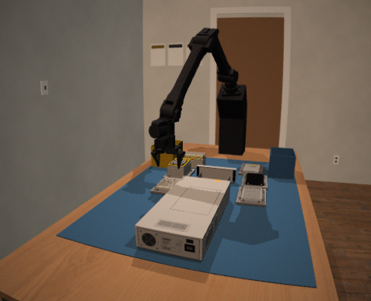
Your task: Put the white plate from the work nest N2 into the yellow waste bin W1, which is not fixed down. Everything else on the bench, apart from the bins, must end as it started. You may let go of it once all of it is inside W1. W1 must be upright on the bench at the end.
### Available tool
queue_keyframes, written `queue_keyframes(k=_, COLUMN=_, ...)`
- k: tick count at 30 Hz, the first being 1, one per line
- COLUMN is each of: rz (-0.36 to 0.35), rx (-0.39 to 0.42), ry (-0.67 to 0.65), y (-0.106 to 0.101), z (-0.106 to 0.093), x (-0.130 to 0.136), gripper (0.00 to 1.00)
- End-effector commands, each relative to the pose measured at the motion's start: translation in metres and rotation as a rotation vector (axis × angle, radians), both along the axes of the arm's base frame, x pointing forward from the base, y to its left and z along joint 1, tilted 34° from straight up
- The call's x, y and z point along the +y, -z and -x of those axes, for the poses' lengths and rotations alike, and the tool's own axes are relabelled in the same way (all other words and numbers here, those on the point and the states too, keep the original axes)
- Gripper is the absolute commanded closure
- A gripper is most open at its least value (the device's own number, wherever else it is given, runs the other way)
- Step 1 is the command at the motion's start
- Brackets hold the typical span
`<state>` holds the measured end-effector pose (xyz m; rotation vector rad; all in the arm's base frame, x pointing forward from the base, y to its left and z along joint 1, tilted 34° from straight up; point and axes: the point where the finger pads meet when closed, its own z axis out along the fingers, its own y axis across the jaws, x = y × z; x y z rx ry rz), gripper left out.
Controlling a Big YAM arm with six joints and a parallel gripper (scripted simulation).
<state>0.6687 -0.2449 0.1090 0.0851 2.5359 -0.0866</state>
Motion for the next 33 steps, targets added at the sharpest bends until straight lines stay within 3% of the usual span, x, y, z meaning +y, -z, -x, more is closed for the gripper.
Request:
queue_keyframes(k=1, rz=0.006, rx=-0.018, ry=-0.005, y=0.001, z=-0.016, x=0.003, gripper=0.0)
queue_keyframes(k=21, rz=-0.003, rx=-0.002, ry=0.004, y=0.024, z=-0.023, x=0.0, gripper=0.0)
queue_keyframes(k=33, rz=0.003, rx=-0.019, ry=0.001, y=0.031, z=-0.037, x=-0.001, gripper=0.0)
